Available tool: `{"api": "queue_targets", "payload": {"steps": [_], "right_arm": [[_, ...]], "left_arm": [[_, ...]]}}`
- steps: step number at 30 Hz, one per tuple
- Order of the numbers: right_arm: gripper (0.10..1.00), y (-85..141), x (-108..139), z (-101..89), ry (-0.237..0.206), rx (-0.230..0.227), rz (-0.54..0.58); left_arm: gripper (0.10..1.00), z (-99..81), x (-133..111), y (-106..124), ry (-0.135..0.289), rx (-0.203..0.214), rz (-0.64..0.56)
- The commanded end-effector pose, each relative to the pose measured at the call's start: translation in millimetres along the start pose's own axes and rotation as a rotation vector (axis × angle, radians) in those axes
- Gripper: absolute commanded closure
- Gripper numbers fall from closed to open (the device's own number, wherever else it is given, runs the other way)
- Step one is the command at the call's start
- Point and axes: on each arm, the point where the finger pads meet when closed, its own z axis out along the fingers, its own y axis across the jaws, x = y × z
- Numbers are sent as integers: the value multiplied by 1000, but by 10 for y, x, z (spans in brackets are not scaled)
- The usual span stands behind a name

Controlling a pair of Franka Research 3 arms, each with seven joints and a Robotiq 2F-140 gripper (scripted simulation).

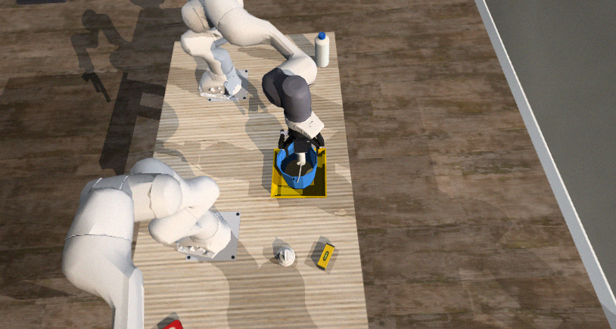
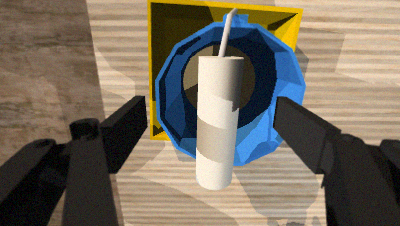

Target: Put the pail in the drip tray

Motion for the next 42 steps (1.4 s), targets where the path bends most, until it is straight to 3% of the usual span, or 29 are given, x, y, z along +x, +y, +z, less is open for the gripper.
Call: {"api": "queue_targets", "payload": {"steps": [1,29,42], "right_arm": [[98,6,-7,7,-5,-1,6],[98,6,-7,7,-5,-1,6],[98,6,-7,7,-5,-1,6]], "left_arm": [[98,-9,22,10,5,0,-4],[98,-14,22,10,5,0,-4],[98,-128,22,10,5,0,-4]]}}
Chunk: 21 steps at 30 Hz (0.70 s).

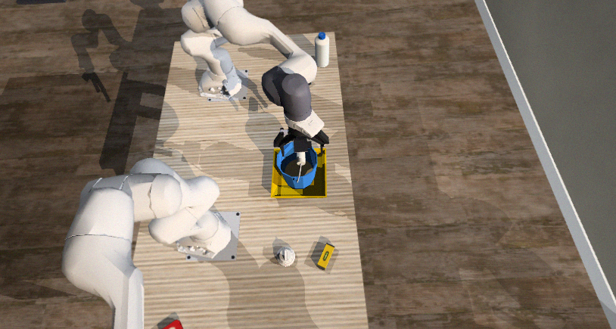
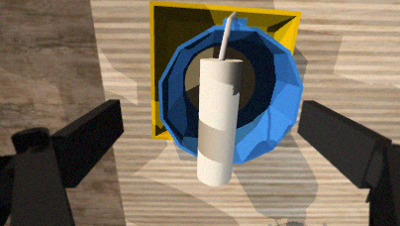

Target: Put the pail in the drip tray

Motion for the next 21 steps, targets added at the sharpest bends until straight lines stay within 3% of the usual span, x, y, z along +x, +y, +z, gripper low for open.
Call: {"api": "queue_targets", "payload": {"steps": [1,21], "right_arm": [[98,6,-7,7,-5,-1,6],[98,6,-7,7,-5,-1,6]], "left_arm": [[98,-70,1,21,-1,-3,-4],[98,-495,1,20,-1,-3,-4]]}}
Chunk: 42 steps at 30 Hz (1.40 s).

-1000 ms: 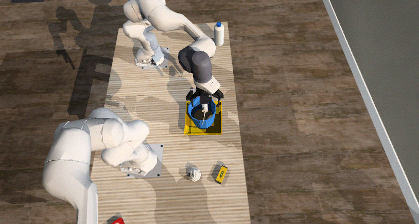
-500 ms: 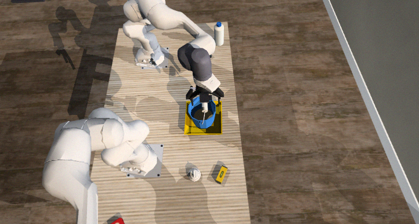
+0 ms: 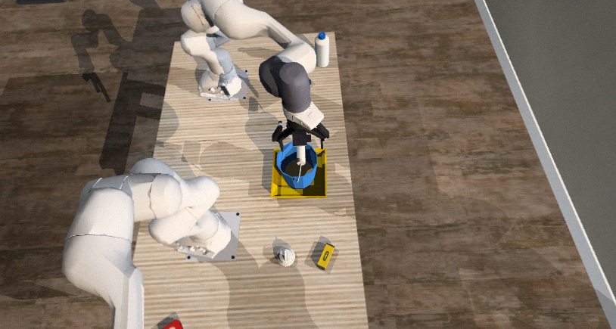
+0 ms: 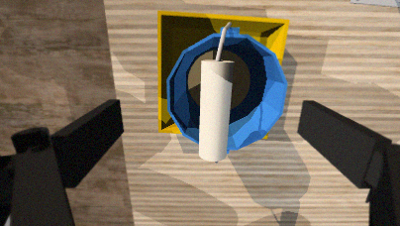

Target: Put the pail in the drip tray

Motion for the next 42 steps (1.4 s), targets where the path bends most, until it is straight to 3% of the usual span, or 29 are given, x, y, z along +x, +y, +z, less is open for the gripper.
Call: {"api": "queue_targets", "payload": {"steps": [1,18,42], "right_arm": [[98,6,-7,7,-5,-1,6],[98,6,-7,7,-5,-1,6],[98,6,-7,7,-5,-1,6]], "left_arm": [[98,-65,-36,28,-12,-10,-6],[98,-265,-33,26,-12,-10,-6],[98,-282,-33,26,-12,-10,-6]]}}
